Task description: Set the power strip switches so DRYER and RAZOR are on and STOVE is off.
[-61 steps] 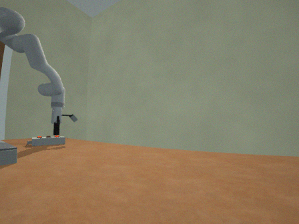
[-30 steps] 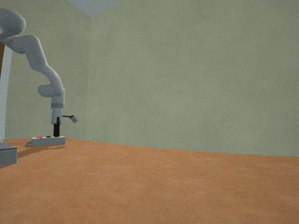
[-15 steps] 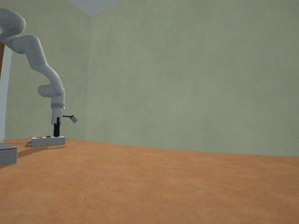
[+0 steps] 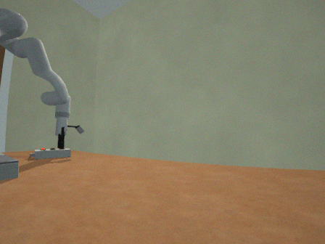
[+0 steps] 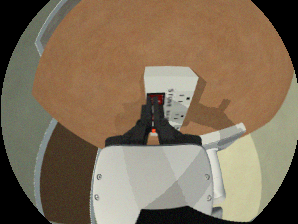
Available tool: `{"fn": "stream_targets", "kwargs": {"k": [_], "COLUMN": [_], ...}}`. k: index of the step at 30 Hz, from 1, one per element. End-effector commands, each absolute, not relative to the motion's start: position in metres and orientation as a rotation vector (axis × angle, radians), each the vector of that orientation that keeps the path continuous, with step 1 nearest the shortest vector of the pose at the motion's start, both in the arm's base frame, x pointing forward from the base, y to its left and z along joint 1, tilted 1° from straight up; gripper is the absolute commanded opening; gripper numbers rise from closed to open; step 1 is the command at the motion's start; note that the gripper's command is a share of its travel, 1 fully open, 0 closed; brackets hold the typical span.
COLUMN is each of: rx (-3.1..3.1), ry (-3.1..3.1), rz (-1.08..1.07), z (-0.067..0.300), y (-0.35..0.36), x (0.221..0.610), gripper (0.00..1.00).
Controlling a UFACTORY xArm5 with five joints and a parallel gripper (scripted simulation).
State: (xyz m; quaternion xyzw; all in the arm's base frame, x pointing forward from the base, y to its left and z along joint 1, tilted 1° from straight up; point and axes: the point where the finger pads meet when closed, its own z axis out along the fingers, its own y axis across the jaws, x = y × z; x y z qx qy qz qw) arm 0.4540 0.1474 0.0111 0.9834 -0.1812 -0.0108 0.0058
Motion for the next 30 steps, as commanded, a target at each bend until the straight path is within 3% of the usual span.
{"fn": "stream_targets", "kwargs": {"k": [1,12,30], "rx": [3.084,3.084,3.084], "ry": [-0.567,-0.567,-0.567], "rz": [-0.016,-0.016,-0.016], "z": [0.025,0.046,0.047], "y": [0.149,0.15,0.15], "x": [0.458,0.459,0.459], "gripper": [0.0,0.0,0.0]}}
